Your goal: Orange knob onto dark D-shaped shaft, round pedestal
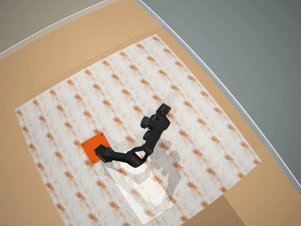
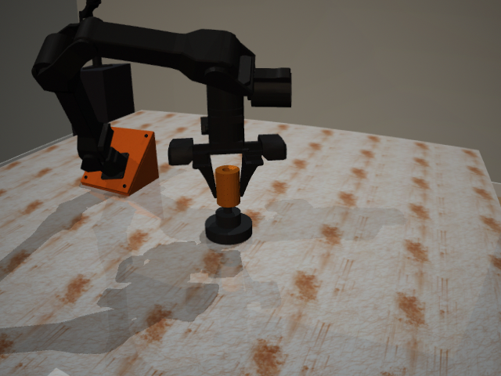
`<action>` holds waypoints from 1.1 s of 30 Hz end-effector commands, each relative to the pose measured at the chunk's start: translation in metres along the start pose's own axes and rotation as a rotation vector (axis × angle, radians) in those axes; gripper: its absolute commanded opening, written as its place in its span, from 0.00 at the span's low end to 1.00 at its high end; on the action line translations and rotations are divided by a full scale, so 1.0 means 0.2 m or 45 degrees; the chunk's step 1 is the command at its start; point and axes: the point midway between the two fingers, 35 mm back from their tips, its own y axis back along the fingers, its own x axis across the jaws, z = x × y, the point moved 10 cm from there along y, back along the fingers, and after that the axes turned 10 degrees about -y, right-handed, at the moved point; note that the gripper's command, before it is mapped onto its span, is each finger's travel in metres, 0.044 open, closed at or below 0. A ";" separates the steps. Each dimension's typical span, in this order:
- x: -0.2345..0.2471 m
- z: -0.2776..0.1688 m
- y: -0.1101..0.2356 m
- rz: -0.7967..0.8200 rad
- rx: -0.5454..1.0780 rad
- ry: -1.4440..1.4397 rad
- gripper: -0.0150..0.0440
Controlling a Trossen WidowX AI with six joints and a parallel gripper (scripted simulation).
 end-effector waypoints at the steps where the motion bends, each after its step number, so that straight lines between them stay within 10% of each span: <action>1: 0.01 0.01 0.00 0.000 0.002 0.005 0.25; 33: -0.01 0.00 0.02 0.000 0.002 0.114 0.25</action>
